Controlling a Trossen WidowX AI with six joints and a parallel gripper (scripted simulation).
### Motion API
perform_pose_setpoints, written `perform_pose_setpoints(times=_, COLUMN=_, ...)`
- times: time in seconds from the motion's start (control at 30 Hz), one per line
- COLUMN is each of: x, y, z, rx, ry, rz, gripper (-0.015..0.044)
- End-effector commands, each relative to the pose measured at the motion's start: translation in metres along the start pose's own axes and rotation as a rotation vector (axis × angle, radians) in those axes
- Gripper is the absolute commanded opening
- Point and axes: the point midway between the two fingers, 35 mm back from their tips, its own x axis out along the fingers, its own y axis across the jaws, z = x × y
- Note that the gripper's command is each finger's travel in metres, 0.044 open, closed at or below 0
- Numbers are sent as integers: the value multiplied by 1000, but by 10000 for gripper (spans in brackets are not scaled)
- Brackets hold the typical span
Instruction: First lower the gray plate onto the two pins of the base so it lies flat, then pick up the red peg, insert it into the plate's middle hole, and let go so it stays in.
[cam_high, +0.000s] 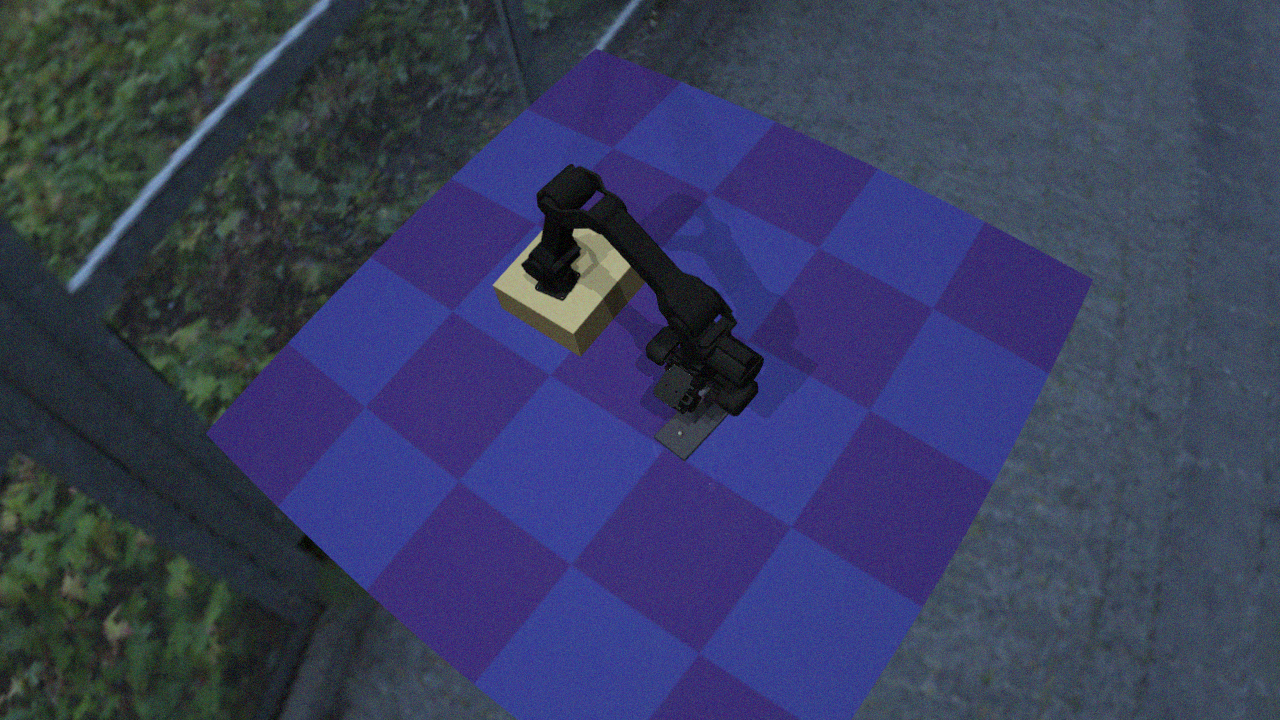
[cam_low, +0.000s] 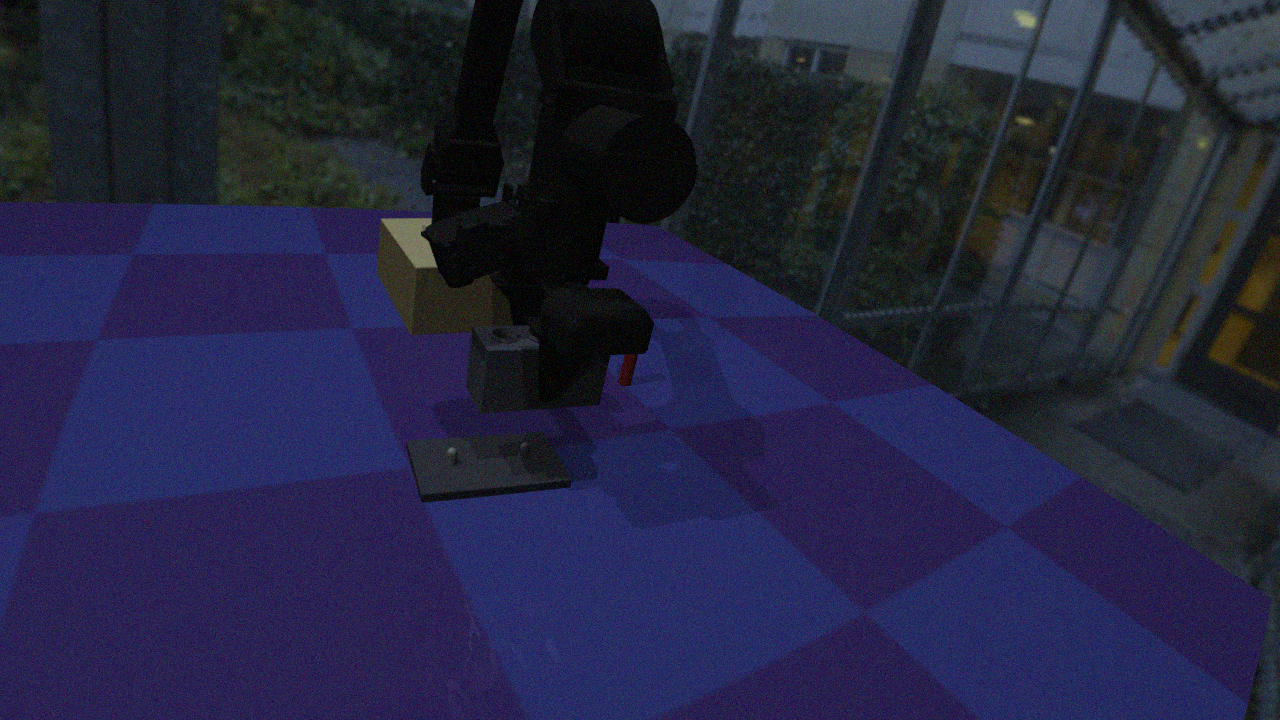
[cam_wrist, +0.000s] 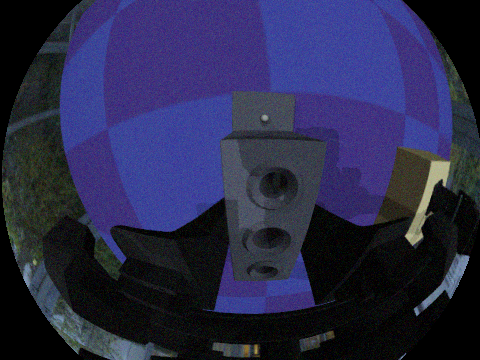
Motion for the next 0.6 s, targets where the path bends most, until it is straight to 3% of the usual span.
perform_pose_setpoints(times=0.0, x=9, y=-4, z=12, rx=11, ry=-6, rz=-8, gripper=0)
perform_pose_setpoints(times=0.57, x=17, y=-6, z=28, rx=34, ry=-9, rz=-5, gripper=0)
